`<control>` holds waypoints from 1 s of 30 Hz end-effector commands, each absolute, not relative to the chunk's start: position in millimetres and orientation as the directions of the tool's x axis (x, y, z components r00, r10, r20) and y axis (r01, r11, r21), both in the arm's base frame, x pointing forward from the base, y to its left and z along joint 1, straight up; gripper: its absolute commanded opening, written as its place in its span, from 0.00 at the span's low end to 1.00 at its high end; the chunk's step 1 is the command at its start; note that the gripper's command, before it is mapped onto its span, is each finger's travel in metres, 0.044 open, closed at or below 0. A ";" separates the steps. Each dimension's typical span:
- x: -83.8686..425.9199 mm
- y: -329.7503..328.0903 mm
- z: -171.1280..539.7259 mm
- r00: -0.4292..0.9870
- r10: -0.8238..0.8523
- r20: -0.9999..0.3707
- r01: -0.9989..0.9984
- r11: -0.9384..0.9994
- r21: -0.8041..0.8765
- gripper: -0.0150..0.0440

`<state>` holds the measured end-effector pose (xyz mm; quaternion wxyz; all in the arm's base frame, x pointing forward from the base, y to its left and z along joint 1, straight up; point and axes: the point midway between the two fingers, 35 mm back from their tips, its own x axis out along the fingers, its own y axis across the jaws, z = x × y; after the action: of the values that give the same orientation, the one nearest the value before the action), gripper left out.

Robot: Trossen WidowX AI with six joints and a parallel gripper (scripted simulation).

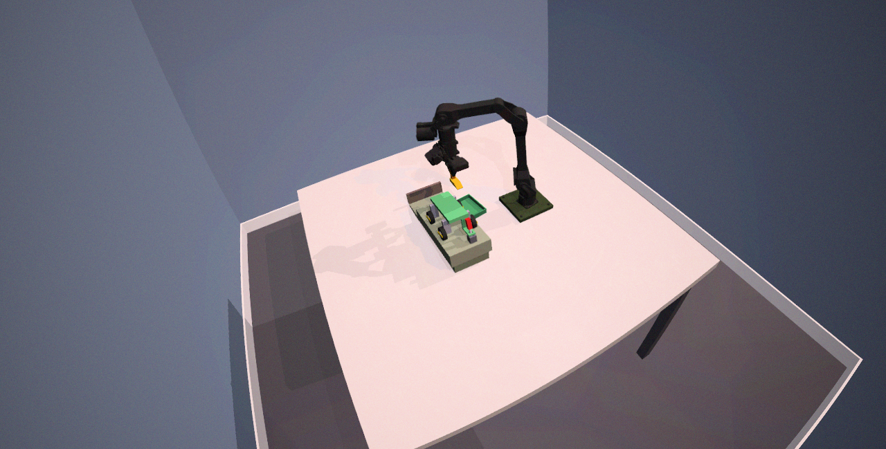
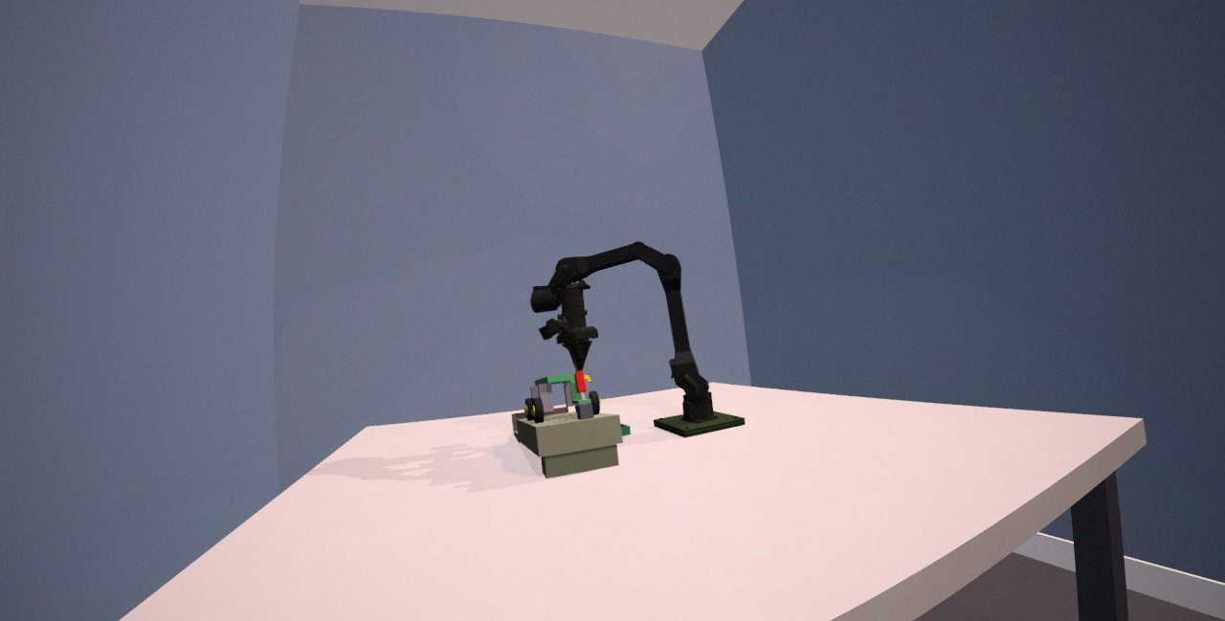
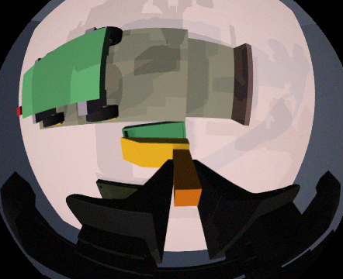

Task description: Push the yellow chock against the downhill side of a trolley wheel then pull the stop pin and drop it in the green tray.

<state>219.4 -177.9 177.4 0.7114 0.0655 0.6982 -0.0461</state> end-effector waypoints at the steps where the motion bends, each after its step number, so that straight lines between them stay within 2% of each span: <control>1: 219.7 -183.9 177.7 0.036 0.095 -0.995 0.153 0.983 0.099 0.25; 17: 248.0 -191.3 172.2 0.040 0.099 -0.994 0.153 0.983 0.104 0.25; 30: 249.8 -191.0 150.8 0.040 0.099 -0.994 0.153 0.983 0.104 0.25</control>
<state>249.8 -192.8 160.2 0.7176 0.0853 0.6909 -0.0202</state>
